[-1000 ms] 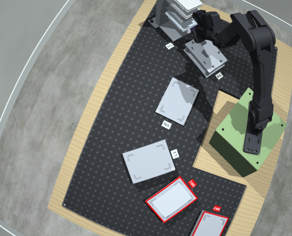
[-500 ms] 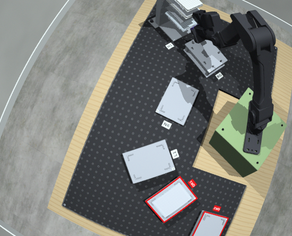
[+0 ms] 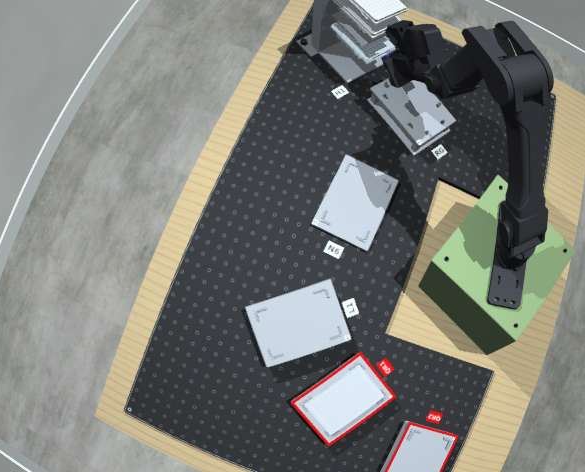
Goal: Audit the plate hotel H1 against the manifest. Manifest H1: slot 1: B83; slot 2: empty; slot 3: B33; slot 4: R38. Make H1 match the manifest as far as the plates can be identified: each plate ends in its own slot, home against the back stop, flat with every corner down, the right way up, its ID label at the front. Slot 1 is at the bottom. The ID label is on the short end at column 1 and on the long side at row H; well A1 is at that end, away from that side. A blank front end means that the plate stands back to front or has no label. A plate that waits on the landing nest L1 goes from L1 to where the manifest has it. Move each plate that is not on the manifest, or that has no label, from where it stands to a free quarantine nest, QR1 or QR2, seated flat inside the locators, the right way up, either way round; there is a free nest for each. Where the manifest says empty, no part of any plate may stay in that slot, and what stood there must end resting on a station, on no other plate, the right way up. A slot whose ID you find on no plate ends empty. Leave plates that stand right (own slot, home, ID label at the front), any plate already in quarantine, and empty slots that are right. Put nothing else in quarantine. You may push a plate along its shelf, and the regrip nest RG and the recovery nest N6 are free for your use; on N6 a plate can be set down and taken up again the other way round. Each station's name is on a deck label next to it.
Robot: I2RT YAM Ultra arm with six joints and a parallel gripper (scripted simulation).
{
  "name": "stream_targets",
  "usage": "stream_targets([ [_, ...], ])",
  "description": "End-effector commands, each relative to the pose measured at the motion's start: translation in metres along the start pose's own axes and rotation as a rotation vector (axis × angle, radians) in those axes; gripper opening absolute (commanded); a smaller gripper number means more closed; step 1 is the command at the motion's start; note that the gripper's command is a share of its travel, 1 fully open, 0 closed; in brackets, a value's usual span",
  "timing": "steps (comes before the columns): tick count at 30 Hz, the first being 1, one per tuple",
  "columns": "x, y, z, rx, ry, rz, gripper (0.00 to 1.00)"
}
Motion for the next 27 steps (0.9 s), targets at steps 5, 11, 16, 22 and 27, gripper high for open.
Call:
stream_targets([
  [5,0.003,-0.004,0.014,-0.004,-0.039,0.008,0.00],
  [11,-0.004,-0.004,0.021,-0.004,-0.039,0.008,0.00],
  [16,-0.010,-0.004,0.027,-0.004,-0.039,0.008,0.00],
  [22,-0.015,-0.005,0.031,-0.004,-0.039,0.008,0.00],
  [27,-0.021,-0.005,0.037,-0.004,-0.038,0.008,0.00],
])
Point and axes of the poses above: the point where the finger pads meet when closed, its own z axis back along the fingers, its own y axis across the jaws, x = y × z, the point moved 6 cm from there along z, back along the fingers, and after that the axes turned 4 degrees about -z, right-handed, at the moved point
